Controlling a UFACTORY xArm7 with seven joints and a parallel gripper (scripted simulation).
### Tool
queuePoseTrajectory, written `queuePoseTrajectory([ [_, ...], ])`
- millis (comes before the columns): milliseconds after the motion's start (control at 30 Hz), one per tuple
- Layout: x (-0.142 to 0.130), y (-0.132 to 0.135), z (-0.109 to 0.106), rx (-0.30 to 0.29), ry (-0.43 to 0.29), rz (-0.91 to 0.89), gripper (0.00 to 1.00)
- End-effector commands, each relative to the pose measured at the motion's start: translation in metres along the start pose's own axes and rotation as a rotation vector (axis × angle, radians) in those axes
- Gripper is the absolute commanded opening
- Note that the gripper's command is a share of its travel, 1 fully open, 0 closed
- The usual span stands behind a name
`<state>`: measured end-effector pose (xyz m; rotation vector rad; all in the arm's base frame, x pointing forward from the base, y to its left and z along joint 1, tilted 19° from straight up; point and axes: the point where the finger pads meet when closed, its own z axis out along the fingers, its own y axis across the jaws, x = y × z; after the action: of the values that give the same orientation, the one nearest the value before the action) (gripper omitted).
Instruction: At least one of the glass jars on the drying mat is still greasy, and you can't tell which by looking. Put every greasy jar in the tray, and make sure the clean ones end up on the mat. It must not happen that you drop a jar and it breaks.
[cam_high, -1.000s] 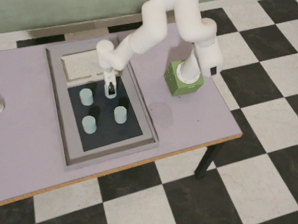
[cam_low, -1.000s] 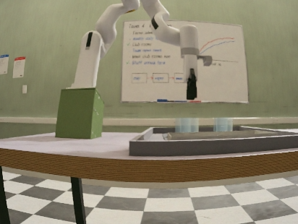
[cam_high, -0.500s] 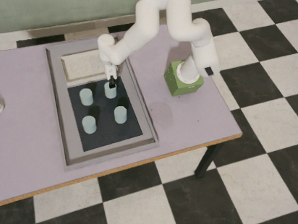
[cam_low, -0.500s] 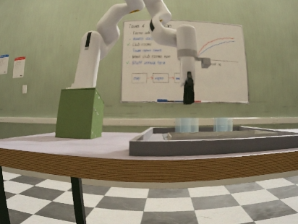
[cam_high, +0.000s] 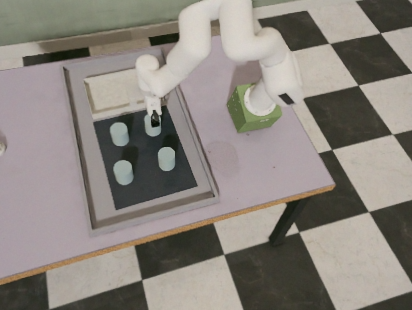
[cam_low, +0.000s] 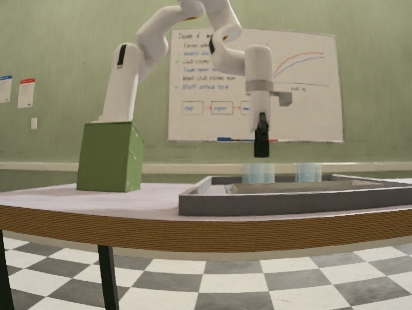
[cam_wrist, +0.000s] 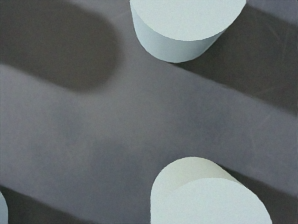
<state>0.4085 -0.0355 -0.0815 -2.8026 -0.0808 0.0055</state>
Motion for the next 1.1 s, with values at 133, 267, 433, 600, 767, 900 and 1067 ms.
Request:
queuePoseTrajectory([
  [133, 0.002, 0.001, 0.007, -0.002, 0.005, 0.0, 1.0],
  [267, 0.002, 0.001, 0.013, -0.002, 0.005, 0.0, 1.0],
  [433, 0.002, 0.001, 0.021, -0.002, 0.005, 0.0, 1.0],
  [600, 0.002, 0.001, 0.031, -0.002, 0.005, 0.0, 1.0],
  [767, 0.002, 0.001, 0.041, -0.002, 0.005, 0.0, 1.0],
  [900, 0.002, 0.001, 0.045, -0.002, 0.005, 0.0, 1.0],
  [1067, 0.002, 0.001, 0.049, -0.002, 0.005, 0.0, 1.0],
])
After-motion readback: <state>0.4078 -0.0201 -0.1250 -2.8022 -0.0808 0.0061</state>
